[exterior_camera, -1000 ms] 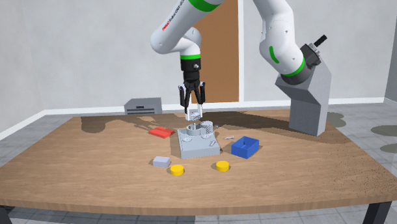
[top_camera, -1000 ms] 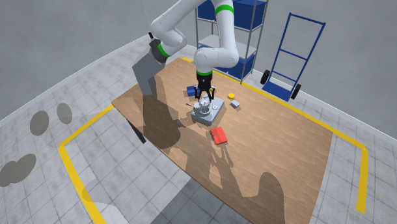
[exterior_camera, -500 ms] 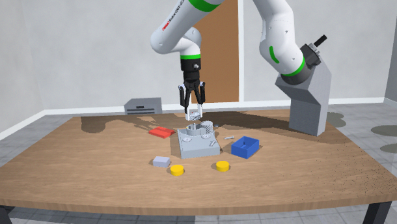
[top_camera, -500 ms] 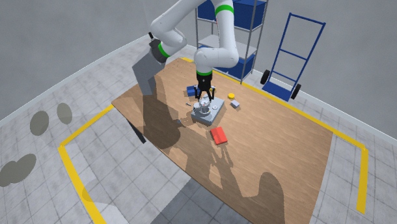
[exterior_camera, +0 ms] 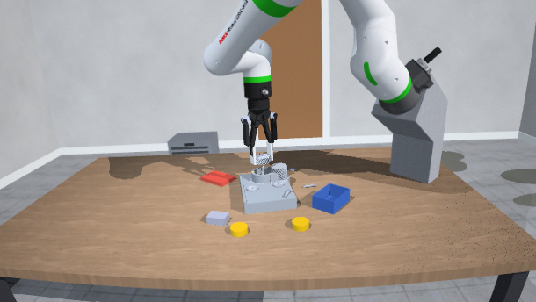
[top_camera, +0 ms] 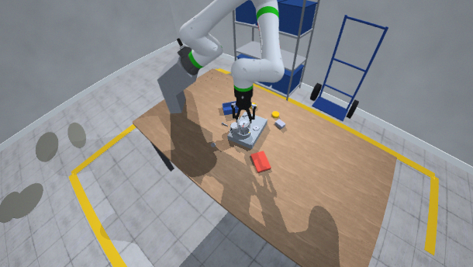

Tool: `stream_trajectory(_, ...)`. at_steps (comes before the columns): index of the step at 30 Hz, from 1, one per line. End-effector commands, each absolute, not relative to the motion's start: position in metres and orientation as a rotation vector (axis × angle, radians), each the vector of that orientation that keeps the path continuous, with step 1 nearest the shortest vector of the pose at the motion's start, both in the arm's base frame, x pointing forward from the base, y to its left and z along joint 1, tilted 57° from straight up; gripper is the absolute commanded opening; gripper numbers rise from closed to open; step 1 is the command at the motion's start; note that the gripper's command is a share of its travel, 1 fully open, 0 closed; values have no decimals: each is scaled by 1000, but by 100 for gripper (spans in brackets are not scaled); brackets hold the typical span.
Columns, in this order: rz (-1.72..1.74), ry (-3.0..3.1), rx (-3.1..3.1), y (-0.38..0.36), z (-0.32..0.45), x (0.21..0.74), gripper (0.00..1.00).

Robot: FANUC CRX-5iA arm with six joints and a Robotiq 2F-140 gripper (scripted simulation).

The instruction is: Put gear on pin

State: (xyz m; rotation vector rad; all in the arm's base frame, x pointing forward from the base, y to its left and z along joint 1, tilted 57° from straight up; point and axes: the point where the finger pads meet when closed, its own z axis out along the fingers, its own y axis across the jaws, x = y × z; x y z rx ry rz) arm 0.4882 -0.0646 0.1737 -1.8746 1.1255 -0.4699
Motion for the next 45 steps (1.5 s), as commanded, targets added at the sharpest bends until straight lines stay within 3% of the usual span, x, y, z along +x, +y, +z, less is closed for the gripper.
stream_trajectory(1, -471, 1126, -1874, -62, 170, 493, 0)
stream_trajectory(45, -471, 1126, -1874, -58, 166, 498, 0)
